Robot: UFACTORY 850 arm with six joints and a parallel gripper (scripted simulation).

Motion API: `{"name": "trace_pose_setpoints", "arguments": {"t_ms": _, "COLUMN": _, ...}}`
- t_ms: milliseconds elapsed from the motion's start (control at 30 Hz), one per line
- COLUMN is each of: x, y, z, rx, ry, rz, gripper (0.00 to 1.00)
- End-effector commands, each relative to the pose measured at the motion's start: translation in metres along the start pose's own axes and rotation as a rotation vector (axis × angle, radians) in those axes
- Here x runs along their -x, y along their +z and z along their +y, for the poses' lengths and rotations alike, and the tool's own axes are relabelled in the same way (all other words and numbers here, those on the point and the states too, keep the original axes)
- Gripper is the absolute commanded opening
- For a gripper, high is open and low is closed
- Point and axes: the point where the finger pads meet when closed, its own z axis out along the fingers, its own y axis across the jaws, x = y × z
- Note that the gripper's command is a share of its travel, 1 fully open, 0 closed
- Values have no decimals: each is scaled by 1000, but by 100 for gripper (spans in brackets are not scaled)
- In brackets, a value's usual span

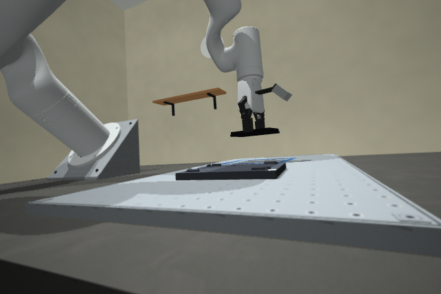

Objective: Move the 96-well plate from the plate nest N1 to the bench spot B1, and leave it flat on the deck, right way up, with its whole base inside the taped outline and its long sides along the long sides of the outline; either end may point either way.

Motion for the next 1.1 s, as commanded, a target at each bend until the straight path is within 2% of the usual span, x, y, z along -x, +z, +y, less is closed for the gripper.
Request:
{"name": "trace_pose_setpoints", "arguments": {"t_ms": 0, "x": -1, "y": -1, "z": -1, "rx": -1, "ry": 1, "rz": 1, "gripper": 0}}
{"name": "trace_pose_setpoints", "arguments": {"t_ms": 1067, "x": -1, "y": 2, "z": 1, "rx": -1, "ry": 1, "rz": 1, "gripper": 0}}
